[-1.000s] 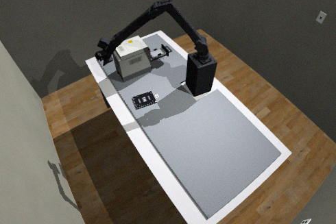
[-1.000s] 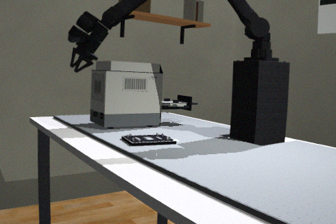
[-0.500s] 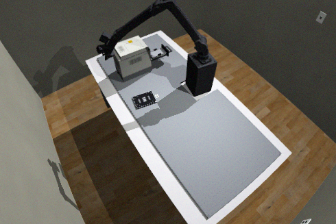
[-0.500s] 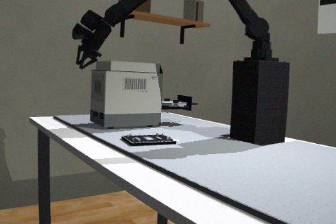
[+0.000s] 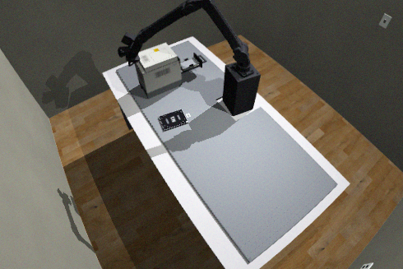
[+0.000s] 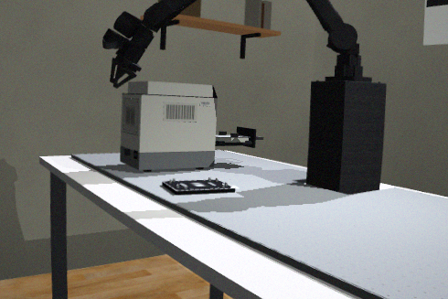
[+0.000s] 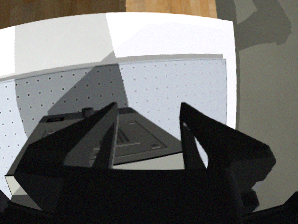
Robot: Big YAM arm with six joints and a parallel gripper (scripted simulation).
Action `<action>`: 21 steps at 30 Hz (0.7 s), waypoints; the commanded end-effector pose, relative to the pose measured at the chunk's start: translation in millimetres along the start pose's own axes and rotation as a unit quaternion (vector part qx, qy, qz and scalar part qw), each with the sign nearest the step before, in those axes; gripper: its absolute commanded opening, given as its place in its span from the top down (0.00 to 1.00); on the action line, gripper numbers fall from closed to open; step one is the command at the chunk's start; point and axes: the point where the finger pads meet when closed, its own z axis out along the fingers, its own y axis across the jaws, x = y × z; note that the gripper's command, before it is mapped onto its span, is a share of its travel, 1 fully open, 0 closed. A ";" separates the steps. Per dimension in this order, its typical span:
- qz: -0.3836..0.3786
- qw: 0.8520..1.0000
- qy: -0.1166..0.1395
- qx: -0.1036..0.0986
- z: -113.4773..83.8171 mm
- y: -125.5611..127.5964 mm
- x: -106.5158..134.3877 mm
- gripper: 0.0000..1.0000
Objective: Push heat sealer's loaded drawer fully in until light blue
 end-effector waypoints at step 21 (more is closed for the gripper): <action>0.140 0.989 0.022 0.036 -66.1 -91.0 19.2 0.55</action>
